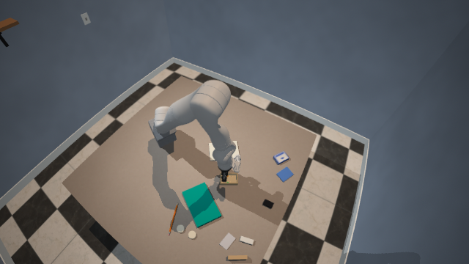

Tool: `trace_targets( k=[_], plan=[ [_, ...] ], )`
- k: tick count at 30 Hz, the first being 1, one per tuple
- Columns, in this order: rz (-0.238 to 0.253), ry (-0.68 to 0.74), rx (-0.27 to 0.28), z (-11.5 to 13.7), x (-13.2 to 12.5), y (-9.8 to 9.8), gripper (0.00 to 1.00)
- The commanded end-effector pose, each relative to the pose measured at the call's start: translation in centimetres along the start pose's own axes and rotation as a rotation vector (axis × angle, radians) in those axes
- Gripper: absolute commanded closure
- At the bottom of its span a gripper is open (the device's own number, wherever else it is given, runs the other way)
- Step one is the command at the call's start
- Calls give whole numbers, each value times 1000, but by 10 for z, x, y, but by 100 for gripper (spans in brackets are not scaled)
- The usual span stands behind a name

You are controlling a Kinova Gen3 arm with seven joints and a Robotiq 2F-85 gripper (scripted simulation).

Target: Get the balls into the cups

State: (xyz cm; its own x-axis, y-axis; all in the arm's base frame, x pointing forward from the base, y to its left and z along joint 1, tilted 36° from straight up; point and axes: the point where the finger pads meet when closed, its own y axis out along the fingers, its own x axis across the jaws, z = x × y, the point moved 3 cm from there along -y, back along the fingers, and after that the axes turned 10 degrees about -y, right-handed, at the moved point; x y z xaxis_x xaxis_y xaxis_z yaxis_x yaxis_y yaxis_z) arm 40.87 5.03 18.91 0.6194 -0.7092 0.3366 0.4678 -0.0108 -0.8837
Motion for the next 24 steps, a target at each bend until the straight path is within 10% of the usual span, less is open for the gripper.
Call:
trace_targets(
  k=[1,24],
  plan=[
    [-12,-11,-5,2,-2,2,0],
    [-47,-25,-12,5,-1,7,0]
  ],
)
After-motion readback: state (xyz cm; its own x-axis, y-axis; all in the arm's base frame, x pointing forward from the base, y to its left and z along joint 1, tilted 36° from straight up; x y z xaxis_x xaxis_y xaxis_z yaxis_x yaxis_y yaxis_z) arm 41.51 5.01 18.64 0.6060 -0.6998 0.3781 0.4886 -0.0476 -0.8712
